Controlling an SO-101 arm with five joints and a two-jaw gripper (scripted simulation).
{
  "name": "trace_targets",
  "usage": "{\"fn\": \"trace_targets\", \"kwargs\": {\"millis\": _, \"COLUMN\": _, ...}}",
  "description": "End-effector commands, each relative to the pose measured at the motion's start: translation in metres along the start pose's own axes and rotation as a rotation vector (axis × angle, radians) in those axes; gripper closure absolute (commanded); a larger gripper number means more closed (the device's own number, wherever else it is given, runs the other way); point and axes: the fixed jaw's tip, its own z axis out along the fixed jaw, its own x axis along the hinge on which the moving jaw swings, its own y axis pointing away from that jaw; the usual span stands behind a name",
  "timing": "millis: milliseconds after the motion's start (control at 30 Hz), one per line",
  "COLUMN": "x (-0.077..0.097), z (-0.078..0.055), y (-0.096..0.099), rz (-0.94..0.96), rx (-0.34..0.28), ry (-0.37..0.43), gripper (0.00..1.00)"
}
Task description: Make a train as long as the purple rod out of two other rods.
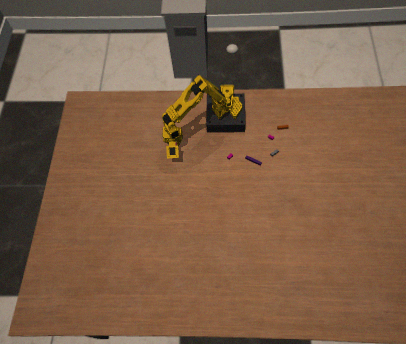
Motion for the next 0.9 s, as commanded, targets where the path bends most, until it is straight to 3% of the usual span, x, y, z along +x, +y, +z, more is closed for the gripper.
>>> {"fn": "trace_targets", "kwargs": {"millis": 0, "x": 0.0024, "z": 0.0023, "y": -0.0007, "rz": 0.005, "rx": -0.006, "ry": 0.002, "gripper": 1.00}}
{"fn": "trace_targets", "kwargs": {"millis": 867, "x": 0.0005, "z": 0.0000, "y": -0.0044, "rz": 0.005, "rx": 0.005, "ry": -0.004, "gripper": 1.00}}
